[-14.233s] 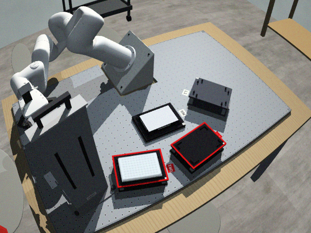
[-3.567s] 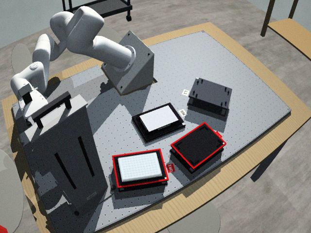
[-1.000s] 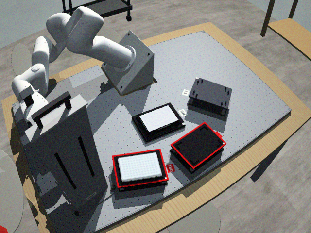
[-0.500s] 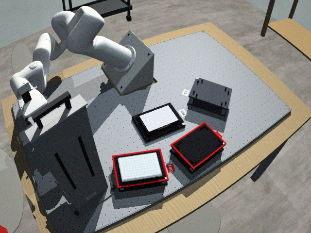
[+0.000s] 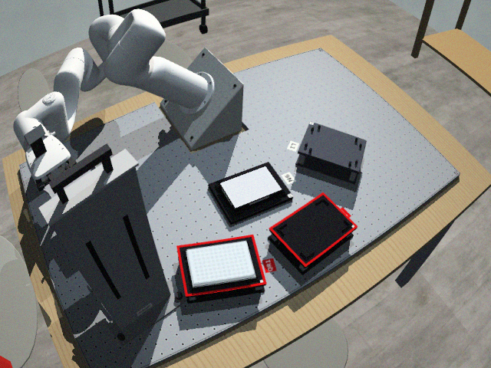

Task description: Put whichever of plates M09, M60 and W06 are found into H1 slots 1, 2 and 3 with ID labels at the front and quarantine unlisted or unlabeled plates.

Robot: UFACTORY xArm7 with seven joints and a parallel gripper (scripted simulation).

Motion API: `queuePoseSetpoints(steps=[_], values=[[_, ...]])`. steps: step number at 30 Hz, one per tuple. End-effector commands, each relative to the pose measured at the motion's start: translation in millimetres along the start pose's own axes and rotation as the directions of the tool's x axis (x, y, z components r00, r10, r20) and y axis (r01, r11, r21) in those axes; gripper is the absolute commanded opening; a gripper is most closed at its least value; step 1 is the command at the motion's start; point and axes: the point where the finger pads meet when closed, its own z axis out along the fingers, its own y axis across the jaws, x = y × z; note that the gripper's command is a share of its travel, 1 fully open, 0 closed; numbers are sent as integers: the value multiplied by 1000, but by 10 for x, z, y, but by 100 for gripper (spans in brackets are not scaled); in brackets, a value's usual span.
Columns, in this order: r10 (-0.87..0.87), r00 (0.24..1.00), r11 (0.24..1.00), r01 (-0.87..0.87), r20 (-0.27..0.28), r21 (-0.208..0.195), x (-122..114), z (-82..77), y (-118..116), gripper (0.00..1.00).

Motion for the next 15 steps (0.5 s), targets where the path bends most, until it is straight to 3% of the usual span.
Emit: queuePoseSetpoints(steps=[1, 15], values=[[-2, 1000, 1000, 2, 1, 0, 6, -72, -2, 0], [-2, 1000, 1000, 2, 1, 0, 5, -273, -2, 0]])
